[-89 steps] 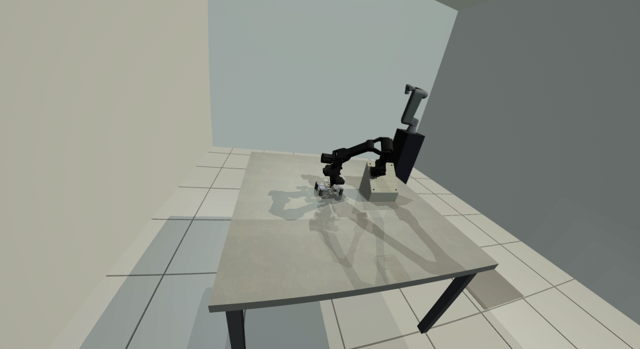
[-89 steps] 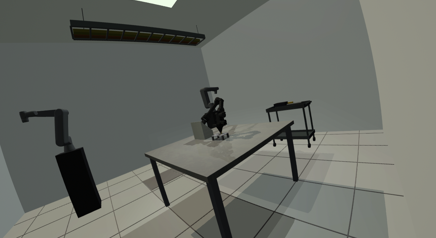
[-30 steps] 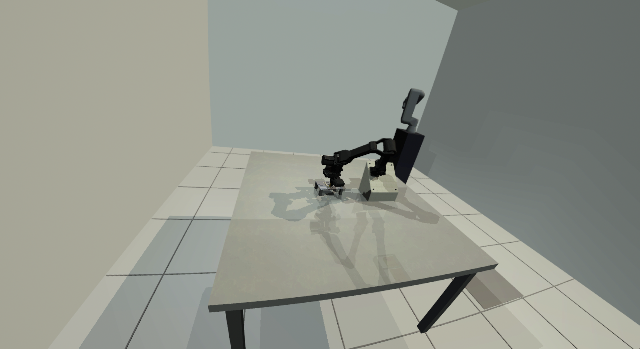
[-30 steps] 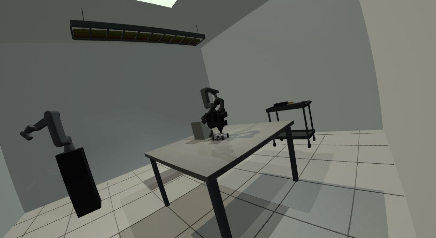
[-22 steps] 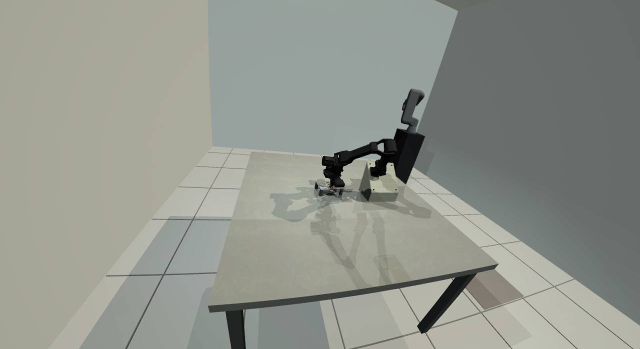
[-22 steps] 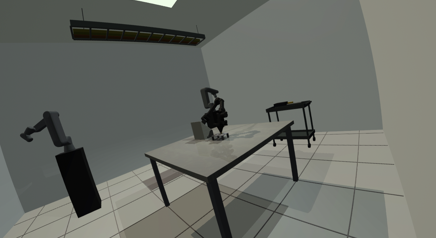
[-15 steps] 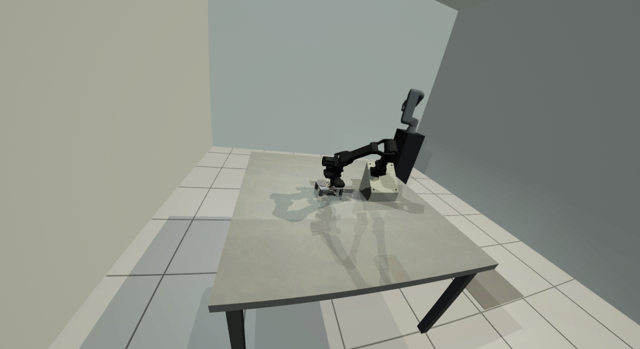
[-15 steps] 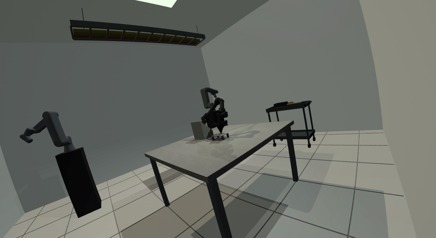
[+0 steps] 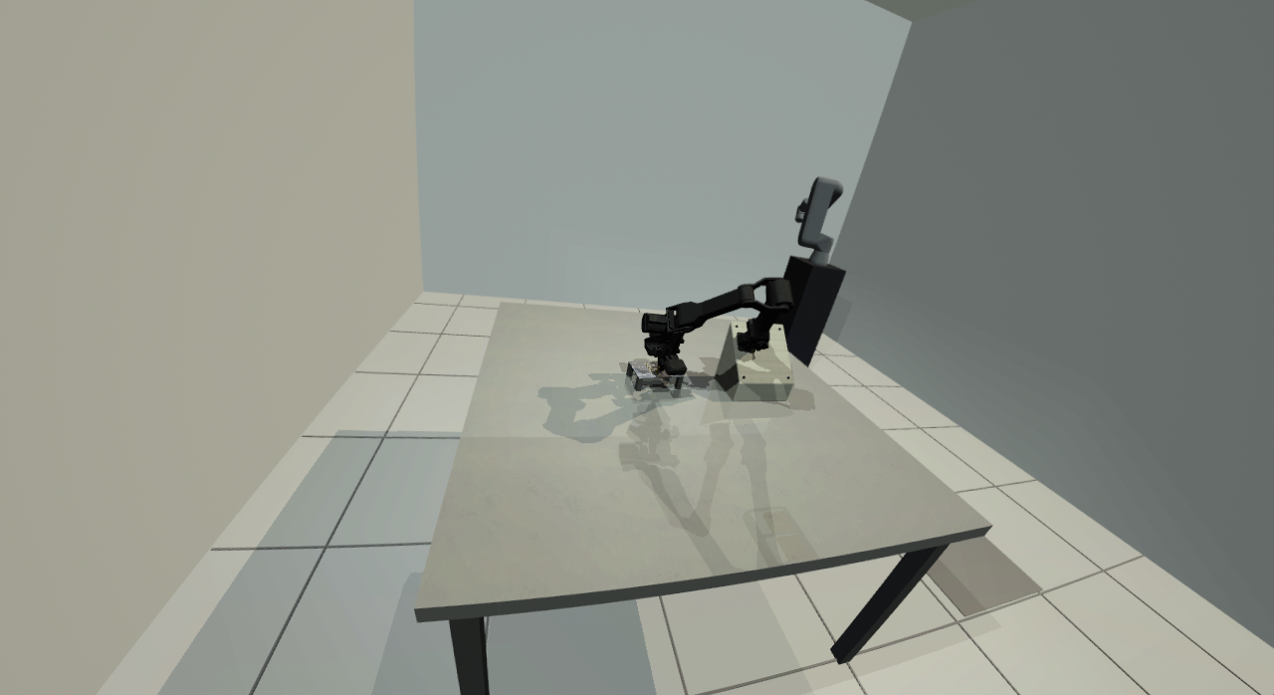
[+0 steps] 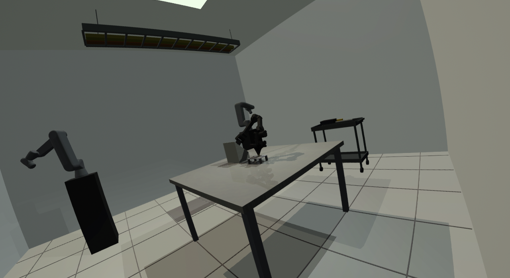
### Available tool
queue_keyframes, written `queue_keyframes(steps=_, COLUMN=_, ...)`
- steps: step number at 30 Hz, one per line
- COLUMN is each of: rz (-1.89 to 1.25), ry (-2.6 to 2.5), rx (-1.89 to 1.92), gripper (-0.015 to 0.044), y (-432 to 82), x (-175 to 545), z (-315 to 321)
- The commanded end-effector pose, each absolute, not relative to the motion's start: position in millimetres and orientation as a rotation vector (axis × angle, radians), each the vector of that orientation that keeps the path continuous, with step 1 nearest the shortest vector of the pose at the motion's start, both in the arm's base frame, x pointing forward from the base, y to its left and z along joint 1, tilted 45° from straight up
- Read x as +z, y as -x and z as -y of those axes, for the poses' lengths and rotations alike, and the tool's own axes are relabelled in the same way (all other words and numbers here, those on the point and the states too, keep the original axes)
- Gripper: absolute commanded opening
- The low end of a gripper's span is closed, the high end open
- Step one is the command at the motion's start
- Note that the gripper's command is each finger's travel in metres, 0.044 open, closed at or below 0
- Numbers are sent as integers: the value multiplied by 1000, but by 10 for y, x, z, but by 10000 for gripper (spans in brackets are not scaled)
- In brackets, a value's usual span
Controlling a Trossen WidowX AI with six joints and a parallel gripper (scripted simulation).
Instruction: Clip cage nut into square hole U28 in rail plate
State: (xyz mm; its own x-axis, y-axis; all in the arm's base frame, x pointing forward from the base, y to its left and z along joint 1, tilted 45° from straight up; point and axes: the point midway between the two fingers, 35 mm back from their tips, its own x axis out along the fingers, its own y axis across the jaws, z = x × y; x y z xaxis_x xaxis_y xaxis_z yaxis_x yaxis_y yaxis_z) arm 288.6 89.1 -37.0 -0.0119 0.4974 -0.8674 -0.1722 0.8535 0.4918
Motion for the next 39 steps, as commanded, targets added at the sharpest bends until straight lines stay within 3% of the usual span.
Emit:
queue_keyframes(steps=1, rz=-1495, ry=-265, rx=528, gripper=25, y=-2889, x=-372, z=-890)
queue_keyframes(steps=39, rz=-1499, ry=-211, rx=470, gripper=25, y=-2883, x=-359, z=-929)
